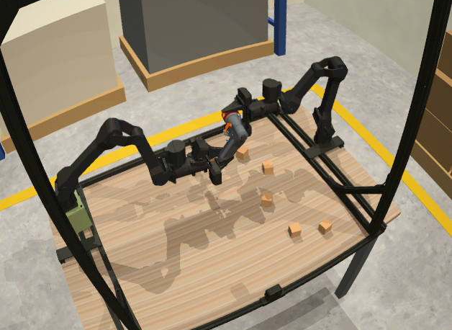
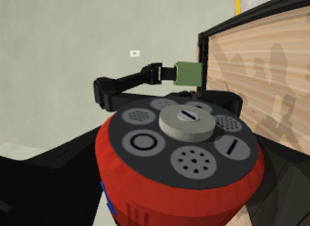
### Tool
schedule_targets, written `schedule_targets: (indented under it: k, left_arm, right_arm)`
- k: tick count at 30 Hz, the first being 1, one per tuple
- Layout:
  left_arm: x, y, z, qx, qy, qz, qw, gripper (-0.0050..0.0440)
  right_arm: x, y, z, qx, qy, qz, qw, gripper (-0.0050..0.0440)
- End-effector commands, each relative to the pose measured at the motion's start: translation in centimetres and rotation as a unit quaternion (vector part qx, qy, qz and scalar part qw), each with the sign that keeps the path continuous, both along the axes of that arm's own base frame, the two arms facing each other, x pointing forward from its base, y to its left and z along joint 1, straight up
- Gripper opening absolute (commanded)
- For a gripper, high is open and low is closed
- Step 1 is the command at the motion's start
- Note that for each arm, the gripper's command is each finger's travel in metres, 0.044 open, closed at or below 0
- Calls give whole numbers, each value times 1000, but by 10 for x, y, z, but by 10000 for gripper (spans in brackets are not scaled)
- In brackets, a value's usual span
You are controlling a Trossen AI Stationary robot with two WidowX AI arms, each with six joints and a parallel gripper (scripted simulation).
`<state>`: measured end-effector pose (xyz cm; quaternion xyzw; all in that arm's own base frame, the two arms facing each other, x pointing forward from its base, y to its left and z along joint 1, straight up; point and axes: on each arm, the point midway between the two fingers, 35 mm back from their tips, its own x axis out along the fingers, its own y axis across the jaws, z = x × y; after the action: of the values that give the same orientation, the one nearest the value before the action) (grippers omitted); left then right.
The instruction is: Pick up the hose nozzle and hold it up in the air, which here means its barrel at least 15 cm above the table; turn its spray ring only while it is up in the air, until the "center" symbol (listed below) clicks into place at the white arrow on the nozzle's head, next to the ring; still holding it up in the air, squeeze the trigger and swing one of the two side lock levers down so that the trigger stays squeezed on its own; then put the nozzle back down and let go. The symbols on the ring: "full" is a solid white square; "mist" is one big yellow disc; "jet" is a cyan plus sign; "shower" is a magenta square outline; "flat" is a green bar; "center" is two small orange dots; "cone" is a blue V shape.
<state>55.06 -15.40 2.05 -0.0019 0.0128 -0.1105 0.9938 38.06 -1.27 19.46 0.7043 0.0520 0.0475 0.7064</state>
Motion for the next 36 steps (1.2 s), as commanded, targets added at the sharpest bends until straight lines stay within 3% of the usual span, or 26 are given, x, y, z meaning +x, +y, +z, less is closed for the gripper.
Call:
schedule_targets:
  k: [1, 12, 16, 18, 24, 36]
  left_arm:
    - [1, 0, 10, 0, -13, 0, 1000, 0]
    - [1, 0, 10, 0, -13, 0, 1000, 0]
    - [1, 0, 10, 0, -13, 0, 1000, 0]
    - [1, 0, 10, 0, -13, 0, 1000, 0]
    - [1, 0, 10, 0, -13, 0, 1000, 0]
    - [1, 0, 10, 0, -13, 0, 1000, 0]
  right_arm:
    - [0, 0, 1, 0, -1, 1, 1000, 305]
    - [0, 0, 1, 0, -1, 1, 1000, 232]
    - [0, 0, 1, 0, 3, 1, 1000, 136]
    - [0, 0, 1, 0, 3, 1, 1000, 136]
    - [1, 0, 0, -1, 46, 1, 999, 0]
    - [2, 0, -2, -7, 147, 6, 989, 0]
